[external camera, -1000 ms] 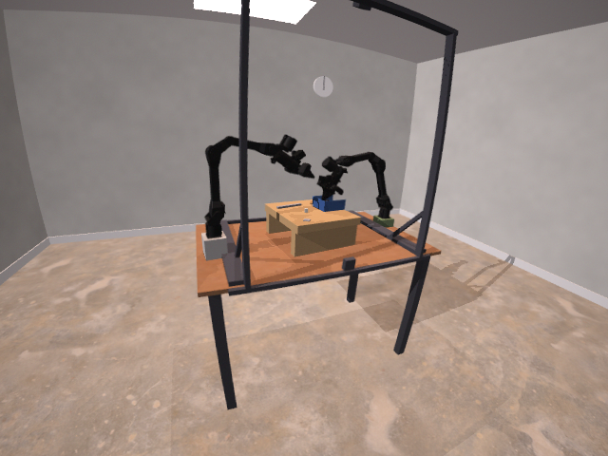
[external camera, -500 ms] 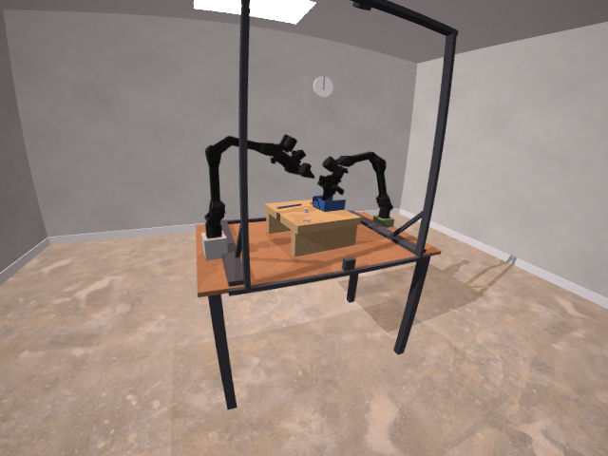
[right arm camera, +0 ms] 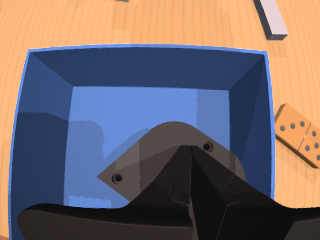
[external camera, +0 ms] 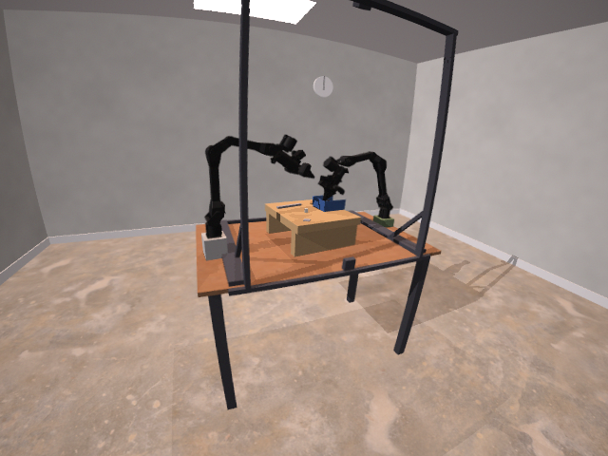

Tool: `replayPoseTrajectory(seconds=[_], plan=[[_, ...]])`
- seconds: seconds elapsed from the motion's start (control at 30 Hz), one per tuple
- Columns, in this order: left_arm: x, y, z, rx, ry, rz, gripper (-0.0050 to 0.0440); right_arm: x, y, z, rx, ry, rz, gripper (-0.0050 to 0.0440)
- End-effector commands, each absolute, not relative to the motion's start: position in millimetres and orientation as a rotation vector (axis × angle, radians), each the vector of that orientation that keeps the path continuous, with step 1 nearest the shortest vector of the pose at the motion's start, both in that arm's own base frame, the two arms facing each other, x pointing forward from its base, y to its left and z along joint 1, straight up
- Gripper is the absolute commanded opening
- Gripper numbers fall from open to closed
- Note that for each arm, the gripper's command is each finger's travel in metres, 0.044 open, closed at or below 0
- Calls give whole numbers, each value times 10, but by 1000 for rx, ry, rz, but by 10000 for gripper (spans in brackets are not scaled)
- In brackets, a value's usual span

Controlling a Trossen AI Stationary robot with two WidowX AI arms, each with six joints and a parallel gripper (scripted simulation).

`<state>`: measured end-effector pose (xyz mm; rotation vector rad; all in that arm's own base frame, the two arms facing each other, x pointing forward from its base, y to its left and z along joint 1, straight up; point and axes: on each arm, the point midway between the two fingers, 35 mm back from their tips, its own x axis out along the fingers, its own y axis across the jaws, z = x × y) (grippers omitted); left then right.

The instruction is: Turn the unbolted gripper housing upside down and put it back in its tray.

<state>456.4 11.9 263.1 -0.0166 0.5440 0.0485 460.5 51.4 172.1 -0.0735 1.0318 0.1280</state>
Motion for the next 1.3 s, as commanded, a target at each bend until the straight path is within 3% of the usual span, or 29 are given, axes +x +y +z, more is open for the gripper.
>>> replayPoseTrajectory(seconds=[0.0,1.27], plan=[[4543,116,2732,-12,522,44,440,4567,510,1819,-75,1009,132,0],[4543,116,2732,-12,522,44,440,4448,492,1812,-75,1010,132,0]])
